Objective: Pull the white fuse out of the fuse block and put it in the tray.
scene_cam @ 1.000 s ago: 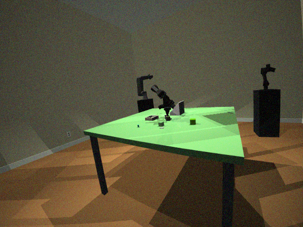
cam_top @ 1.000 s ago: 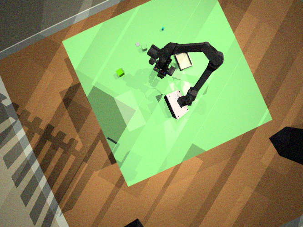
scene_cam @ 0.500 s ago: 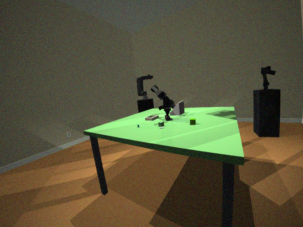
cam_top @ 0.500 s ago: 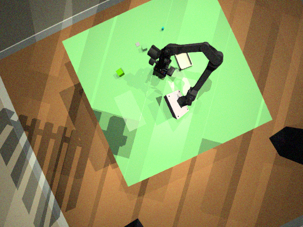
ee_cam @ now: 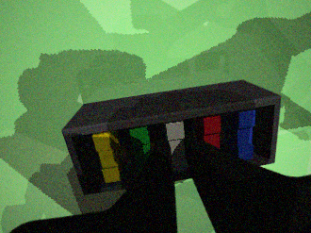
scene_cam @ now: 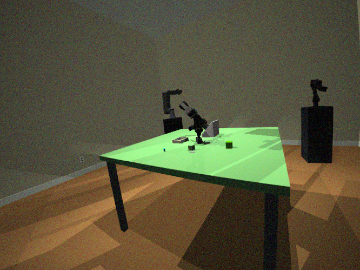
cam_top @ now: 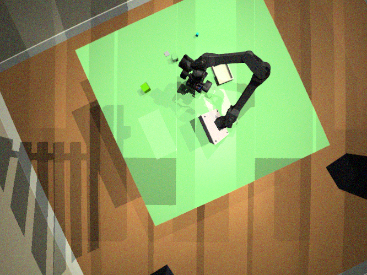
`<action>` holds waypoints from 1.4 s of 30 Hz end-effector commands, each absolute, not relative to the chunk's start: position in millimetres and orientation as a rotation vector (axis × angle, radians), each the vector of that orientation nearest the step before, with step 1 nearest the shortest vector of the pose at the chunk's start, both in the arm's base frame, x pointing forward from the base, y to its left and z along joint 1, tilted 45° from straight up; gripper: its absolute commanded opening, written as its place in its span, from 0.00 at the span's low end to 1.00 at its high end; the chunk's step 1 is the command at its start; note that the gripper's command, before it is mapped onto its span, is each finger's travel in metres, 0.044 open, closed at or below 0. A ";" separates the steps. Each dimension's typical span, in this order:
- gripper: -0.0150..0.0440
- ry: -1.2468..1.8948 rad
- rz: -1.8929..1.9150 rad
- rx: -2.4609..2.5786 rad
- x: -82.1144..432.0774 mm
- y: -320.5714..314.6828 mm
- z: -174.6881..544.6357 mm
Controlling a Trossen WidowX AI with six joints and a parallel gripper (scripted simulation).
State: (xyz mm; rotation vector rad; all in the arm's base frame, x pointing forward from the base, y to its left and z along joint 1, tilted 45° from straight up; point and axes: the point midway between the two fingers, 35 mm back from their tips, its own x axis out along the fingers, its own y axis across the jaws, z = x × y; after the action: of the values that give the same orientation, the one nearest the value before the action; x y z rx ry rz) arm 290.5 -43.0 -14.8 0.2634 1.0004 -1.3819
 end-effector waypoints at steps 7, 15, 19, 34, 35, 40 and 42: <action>0.25 1.000 -1.381 0.264 291.5 -40.1 -11.9; 0.25 1.001 -1.381 0.263 292.2 -37.3 -9.2; 0.25 1.001 -1.380 0.263 292.5 -35.9 -7.9; 0.25 1.002 -1.380 0.261 293.5 -30.8 -2.7; 0.25 1.002 -1.380 0.261 293.6 -30.4 -2.3; 0.25 1.002 -1.380 0.261 293.9 -28.7 -0.6; 0.25 1.003 -1.379 0.261 294.0 -28.0 0.1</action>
State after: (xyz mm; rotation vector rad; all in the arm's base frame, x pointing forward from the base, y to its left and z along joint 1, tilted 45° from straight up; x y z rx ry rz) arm 292.7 -29.9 -1.4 0.2517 1.0064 -1.3789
